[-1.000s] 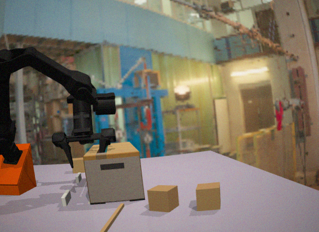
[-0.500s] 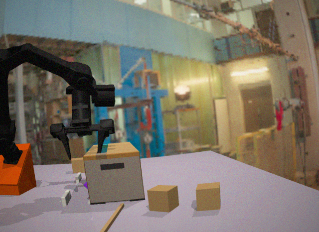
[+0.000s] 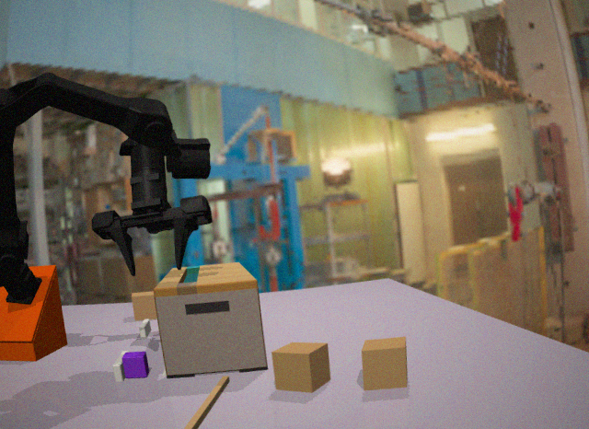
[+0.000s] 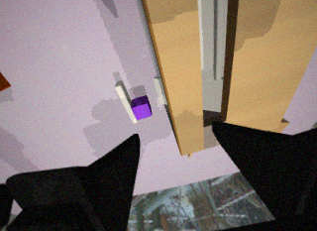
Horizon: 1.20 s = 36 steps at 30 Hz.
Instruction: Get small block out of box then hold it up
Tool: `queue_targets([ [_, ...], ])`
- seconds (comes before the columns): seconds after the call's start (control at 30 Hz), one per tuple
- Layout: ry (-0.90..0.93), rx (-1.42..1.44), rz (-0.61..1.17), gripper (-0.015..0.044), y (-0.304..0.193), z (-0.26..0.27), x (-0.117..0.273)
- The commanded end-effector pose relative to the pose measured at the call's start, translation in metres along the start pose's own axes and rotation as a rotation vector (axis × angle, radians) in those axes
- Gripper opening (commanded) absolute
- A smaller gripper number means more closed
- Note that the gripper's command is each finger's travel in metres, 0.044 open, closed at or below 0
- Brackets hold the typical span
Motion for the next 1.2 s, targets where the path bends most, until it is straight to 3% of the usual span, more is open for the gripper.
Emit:
queue_targets([
  [0.0,-0.001,-0.299,-0.037,0.0285,-0.009,0.005,-0.001],
  [0.57,0.213,-2.319,-0.253,0.0285,-0.053,0.036,-0.009],
  [0.83,0.384,-2.919,-0.302,0.0285,-0.065,0.046,-0.011],
  [1.17,0.73,-3.623,-0.321,0.0285,-0.078,0.059,-0.013],
])
Point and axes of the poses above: the point midway between the two fingers, 35 mm back from their tips, its own x axis back along the fingers, its own z axis across the jaws, y = z × x, the point moved 9 cm from there along x, back along the fingers, and after that the axes turned 3 degrees about x, right-handed, at the moved point
